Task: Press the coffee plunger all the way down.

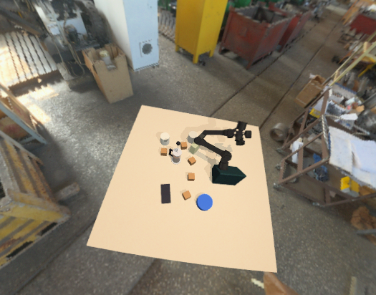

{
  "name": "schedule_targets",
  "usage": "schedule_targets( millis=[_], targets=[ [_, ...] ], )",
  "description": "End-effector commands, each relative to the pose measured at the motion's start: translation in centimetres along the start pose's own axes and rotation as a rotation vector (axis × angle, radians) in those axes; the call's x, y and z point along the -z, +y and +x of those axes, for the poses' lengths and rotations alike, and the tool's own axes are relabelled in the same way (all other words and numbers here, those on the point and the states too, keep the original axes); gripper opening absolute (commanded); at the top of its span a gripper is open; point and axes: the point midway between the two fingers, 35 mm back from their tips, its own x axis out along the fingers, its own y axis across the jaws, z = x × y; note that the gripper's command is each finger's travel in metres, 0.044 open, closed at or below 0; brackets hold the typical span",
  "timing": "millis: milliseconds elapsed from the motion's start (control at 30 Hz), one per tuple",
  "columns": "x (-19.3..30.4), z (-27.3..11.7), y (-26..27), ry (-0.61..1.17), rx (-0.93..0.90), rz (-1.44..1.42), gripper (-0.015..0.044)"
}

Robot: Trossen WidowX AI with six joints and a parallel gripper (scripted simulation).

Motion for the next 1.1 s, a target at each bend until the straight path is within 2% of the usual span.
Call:
schedule_targets(
  millis=[0, 100, 200, 333, 500, 600, 733, 900, 1067],
  targets=[
    [0.0, 0.0, 0.2, -0.003, -0.013, -0.007, 0.0426],
    [-0.3, -0.4, 1.9, -0.029, -0.105, -0.056, 0.044],
    [-0.9, -1.7, 5.4, -0.102, -0.292, -0.155, 0.044],
    [-2.1, -4.8, 10.1, -0.244, -0.559, -0.245, 0.044],
    [-3.3, -9.6, 13.9, -0.458, -0.804, -0.374, 0.044],
    [-3.7, -12.0, 14.8, -0.553, -0.891, -0.419, 0.044],
    [-4.6, -17.4, 16.5, -0.802, -1.06, -0.486, 0.044],
    [-5.6, -25.5, 16.5, -1.196, -1.223, -0.509, 0.044],
    [-6.4, -32.0, 14.3, -1.551, -1.267, -0.461, 0.044]
  ],
)
